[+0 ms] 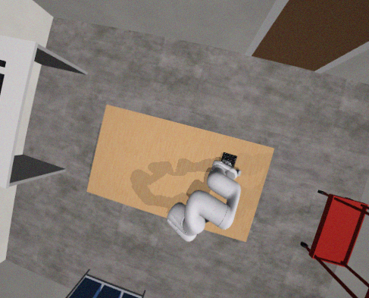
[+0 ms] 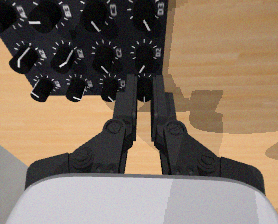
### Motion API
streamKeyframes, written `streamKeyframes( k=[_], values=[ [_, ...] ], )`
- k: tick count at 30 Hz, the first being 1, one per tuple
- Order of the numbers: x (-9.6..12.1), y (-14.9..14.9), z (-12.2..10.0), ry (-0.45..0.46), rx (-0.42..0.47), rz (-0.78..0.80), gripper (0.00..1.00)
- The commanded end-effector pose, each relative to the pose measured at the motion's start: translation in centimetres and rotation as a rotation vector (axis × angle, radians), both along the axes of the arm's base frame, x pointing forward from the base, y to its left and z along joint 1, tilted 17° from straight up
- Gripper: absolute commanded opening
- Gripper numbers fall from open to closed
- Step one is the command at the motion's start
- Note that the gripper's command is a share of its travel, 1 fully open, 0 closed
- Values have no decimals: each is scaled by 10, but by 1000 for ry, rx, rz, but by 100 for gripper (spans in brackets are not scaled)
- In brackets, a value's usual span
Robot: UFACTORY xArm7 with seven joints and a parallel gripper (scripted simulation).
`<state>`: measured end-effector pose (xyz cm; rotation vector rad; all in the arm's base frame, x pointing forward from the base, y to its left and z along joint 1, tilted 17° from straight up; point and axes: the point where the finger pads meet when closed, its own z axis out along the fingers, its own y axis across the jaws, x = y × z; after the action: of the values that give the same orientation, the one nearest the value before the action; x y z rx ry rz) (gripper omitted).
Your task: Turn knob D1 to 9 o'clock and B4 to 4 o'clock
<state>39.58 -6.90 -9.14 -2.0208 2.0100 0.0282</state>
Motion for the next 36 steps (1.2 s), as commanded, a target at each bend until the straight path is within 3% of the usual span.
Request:
streamKeyframes(
  k=[1,11,12,36],
  values=[
    [1,-1,1,-3,-2,0,8],
    [1,-1,1,-3,-2,0,8],
    [1,-1,1,-3,-2,0,19],
    [1,-1,1,-3,-2,0,19]
  ],
)
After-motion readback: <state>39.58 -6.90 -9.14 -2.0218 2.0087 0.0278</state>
